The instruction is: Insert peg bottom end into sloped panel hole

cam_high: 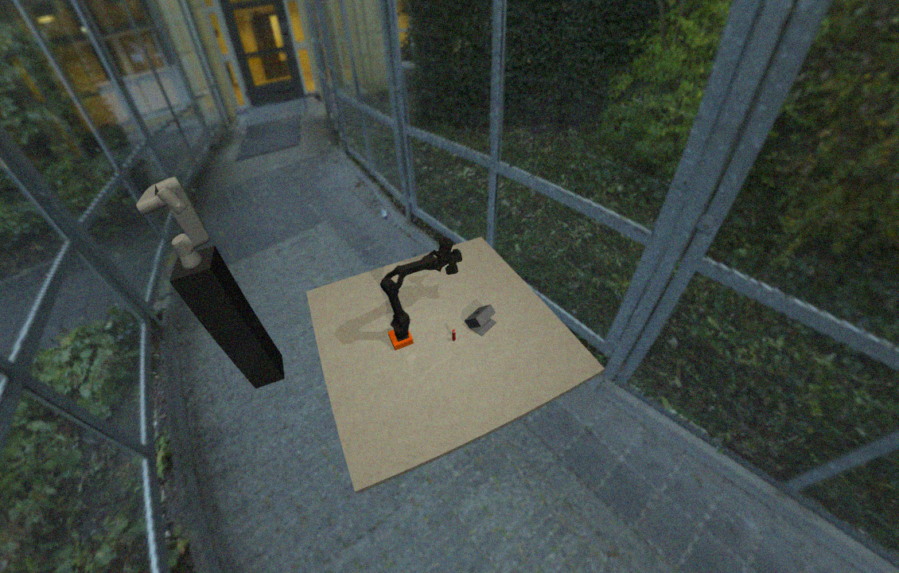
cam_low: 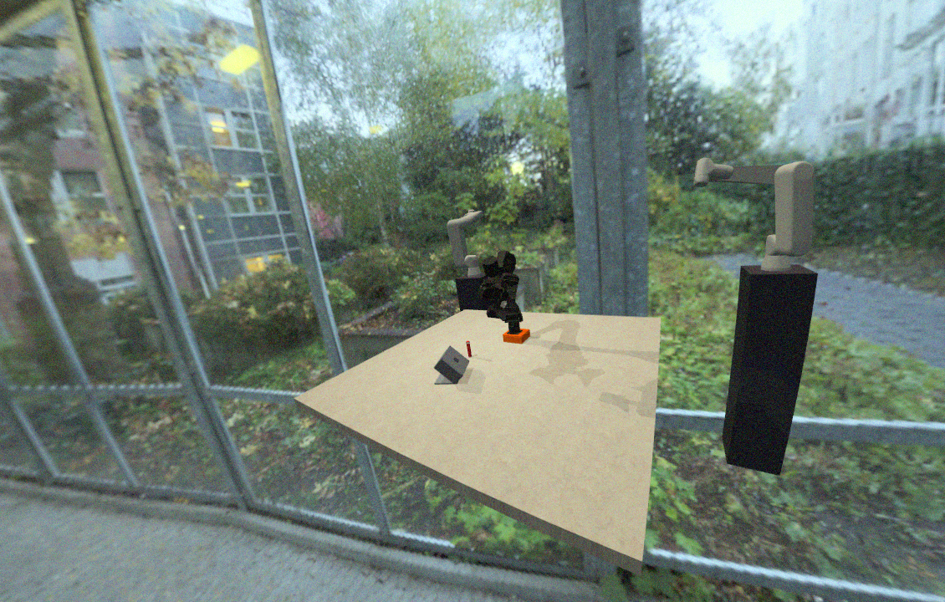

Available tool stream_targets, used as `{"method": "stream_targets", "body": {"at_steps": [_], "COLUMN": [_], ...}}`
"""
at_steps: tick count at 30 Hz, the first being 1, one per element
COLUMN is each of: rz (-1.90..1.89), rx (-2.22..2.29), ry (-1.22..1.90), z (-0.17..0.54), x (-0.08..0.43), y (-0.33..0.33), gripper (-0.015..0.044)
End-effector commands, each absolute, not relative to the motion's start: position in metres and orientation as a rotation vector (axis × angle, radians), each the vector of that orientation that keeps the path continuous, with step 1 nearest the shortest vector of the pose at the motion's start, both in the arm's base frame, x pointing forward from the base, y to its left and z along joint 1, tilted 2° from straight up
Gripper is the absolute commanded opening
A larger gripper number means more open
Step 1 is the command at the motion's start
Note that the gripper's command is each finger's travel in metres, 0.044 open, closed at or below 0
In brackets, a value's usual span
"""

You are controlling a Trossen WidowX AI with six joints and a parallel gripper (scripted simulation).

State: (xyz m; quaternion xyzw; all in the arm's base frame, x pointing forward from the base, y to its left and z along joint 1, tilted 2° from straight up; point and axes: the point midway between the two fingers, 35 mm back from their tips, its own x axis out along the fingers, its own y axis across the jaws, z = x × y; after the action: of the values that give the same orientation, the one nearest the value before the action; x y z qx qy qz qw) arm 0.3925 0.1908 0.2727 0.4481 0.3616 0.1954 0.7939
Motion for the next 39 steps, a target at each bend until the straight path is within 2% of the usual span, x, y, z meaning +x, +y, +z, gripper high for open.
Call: {"method": "stream_targets", "body": {"at_steps": [1, 18, 39], "rz": [0.366, 0.158, 0.038], "rx": [0.885, 0.538, 0.145], "ry": [0.775, 0.86, 1.104], "z": [0.259, 0.198, 0.14], "x": [0.398, 0.399, 0.357], "y": [0.172, 0.081, -0.02], "gripper": [0.044, 0.044, 0.044]}}
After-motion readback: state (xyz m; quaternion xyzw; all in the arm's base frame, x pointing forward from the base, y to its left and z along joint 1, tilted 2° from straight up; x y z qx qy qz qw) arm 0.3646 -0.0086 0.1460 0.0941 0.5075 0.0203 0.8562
